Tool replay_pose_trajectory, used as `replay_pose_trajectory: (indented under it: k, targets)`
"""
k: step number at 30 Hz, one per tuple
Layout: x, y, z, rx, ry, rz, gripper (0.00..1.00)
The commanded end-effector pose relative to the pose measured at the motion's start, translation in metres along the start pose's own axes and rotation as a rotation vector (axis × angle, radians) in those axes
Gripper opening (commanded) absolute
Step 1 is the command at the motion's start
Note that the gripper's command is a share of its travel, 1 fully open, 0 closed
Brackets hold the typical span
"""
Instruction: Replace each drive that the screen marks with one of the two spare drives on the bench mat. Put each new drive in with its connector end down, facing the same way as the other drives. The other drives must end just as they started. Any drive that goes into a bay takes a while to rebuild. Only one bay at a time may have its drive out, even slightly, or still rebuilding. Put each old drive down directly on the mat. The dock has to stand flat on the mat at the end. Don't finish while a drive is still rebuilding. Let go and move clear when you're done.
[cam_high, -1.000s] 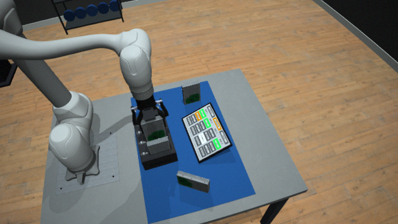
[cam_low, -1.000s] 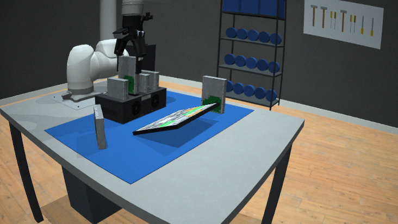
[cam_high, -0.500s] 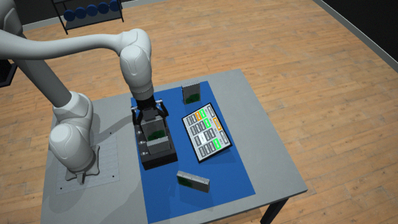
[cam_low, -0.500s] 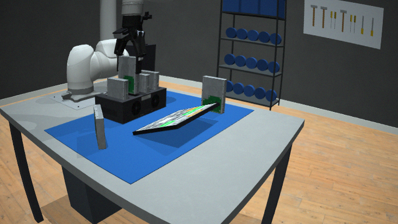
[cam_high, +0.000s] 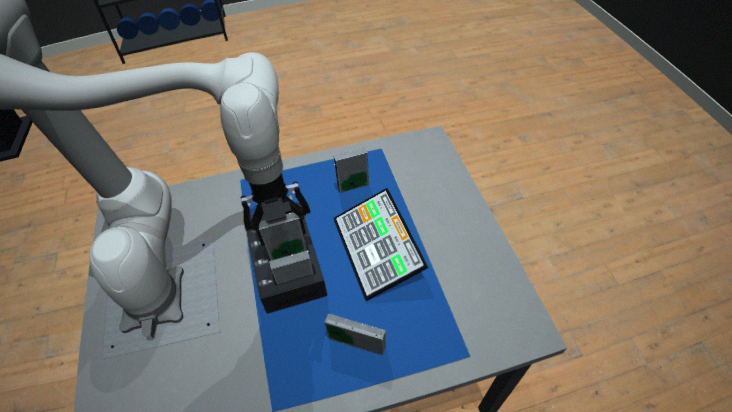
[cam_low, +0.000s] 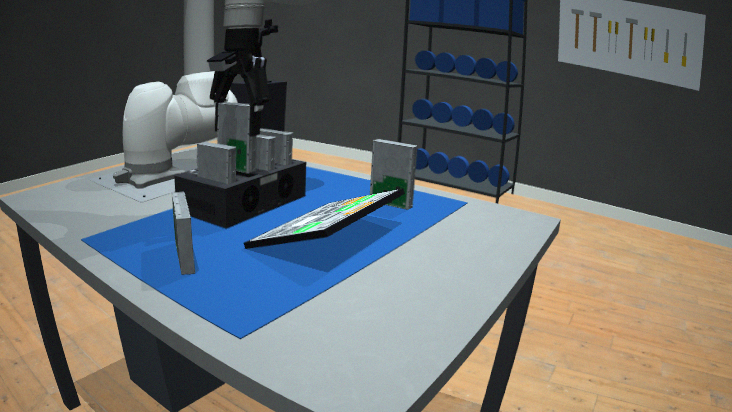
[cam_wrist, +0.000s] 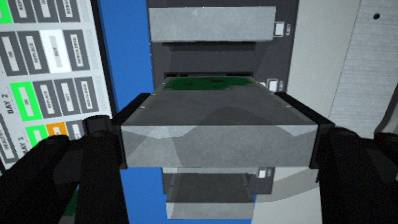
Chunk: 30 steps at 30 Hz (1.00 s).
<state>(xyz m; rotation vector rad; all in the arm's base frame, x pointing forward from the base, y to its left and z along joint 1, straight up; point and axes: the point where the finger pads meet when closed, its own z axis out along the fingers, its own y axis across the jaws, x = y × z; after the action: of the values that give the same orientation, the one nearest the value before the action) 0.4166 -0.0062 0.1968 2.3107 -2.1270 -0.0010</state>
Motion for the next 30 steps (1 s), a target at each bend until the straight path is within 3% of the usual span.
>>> replay_pose_trajectory:
  k: [1, 30]
  targets:
    - [0.0, -0.0003, -0.0004, 0.001, 0.0, 0.0, 0.1]
    - [0.0, -0.0003, 0.0072, 0.001, 0.0, 0.0, 0.1]
